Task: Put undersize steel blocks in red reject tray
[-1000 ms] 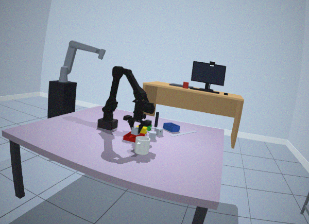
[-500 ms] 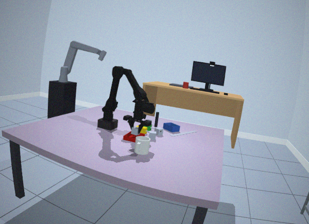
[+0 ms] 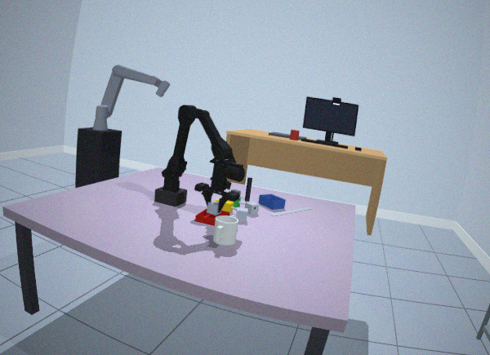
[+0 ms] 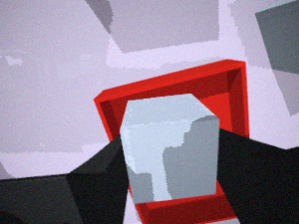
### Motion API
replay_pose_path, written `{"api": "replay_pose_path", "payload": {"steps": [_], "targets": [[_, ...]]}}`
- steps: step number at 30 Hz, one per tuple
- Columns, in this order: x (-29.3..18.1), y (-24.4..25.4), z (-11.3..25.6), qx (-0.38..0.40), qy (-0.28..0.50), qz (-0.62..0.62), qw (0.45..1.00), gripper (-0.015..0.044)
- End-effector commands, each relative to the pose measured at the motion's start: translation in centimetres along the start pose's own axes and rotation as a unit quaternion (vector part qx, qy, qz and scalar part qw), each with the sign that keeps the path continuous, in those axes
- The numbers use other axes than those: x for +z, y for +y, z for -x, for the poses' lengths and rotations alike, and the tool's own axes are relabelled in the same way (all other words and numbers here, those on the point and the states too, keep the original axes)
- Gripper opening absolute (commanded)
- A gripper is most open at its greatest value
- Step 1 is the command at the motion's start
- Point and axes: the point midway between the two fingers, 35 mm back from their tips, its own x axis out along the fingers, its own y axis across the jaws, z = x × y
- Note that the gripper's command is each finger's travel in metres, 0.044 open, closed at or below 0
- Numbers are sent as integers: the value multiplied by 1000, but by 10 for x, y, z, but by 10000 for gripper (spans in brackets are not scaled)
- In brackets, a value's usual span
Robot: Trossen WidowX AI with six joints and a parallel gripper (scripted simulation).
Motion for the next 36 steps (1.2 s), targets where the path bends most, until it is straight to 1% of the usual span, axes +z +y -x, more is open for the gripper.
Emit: {"api": "replay_pose_path", "payload": {"steps": [1, 3, 5, 6, 10, 11, 13, 15, 16, 20, 22, 25, 26, 27, 36], "targets": [[-1, -4, 4, -9, 1, 0, 1000, 315], [-1, -5, 16, -11, 1, -1, 1000, 368], [-1, -7, 46, -16, 1, -2, 1000, 420], [-1, -6, 55, -17, 1, -2, 1000, 440], [-1, -6, 58, -18, 1, -3, 1000, 440], [-2, -9, 50, -22, 3, 0, 1000, 440], [-1, -11, 50, -22, 2, -30, 999, 387], [2, -17, 52, -22, 0, -113, 993, 335], [4, -20, 53, -22, -1, -158, 987, 325], [11, -32, 55, -21, -5, -335, 942, 325], [14, -39, 57, -21, -8, -419, 908, 325], [20, -48, 58, -19, -11, -539, 842, 325], [20, -48, 58, -19, -11, -541, 841, 325], [8, -29, 54, -21, -4, -297, 955, 299], [8, -29, 54, -21, -4, -297, 955, 62]]}}
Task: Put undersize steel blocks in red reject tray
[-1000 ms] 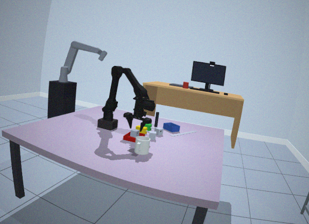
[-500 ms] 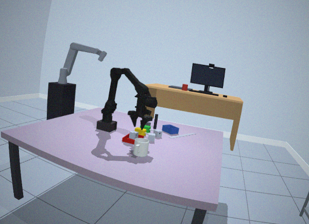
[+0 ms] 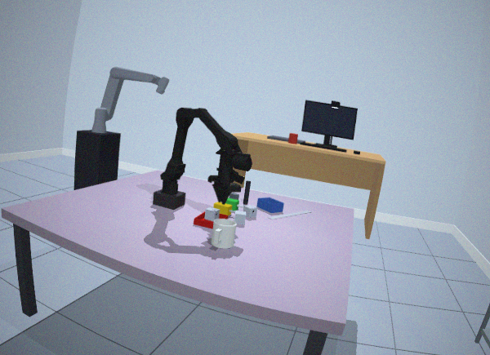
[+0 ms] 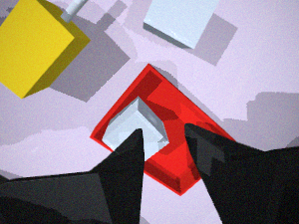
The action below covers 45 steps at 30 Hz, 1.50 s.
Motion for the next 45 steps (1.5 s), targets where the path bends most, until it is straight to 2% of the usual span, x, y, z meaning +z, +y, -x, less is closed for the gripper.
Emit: {"api": "replay_pose_path", "payload": {"steps": [1, 3, 16, 30, 32, 38, 39, 40, 45], "targets": [[0, 0, 0, 0, 0, 3, 1000, 36], [0, 0, 0, 0, 0, 3, 1000, 0], [0, 0, 0, 0, 0, -9, 1000, 0], [0, 0, 0, 0, 0, 0, 1000, 368], [11, 0, 1, 1, -1, 6, 1000, 325], [114, 14, 8, 3, -5, 61, 998, 325], [114, 14, 8, 3, -5, 61, 998, 325], [76, 3, 7, -1, -5, 42, 999, 299], [76, 3, 7, -1, -5, 42, 999, 168]]}}
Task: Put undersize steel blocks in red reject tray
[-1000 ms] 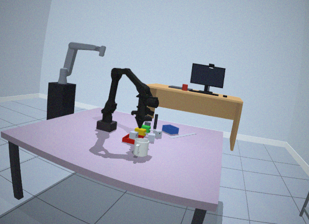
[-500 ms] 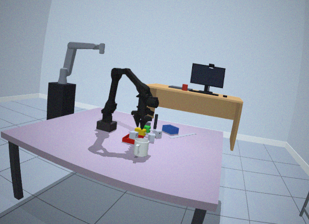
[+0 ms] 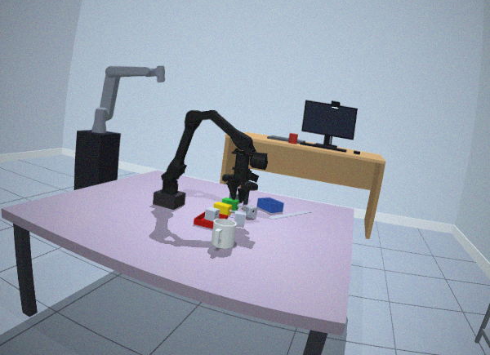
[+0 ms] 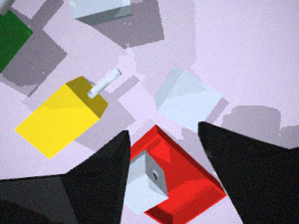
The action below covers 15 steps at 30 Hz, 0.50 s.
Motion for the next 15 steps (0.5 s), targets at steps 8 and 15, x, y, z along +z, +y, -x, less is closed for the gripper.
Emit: {"api": "replay_pose_path", "payload": {"steps": [8, 15], "targets": [[-1, -2, 0, -2, 0, 1, 1000, 0], [-1, -2, 0, -2, 0, 1, 1000, 0]]}}
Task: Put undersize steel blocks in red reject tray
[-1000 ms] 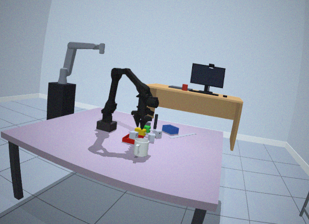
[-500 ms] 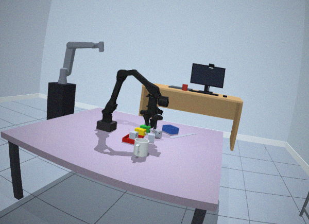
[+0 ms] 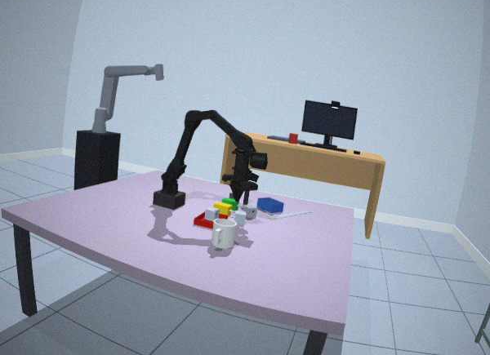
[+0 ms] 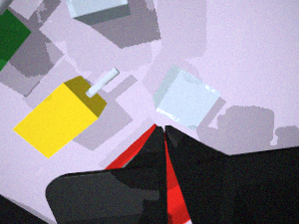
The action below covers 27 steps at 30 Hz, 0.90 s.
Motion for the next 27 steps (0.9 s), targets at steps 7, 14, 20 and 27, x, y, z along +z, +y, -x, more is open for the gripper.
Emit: {"api": "replay_pose_path", "payload": {"steps": [7, 14, 20, 27], "targets": [[0, 0, 0, 0, 0, 2, 1000, 52], [0, 0, 0, 0, 0, 2, 1000, 236], [-4, 4, 7, 0, 0, 21, 1000, 394], [-41, 52, 75, 5, 2, 186, 982, 440]]}}
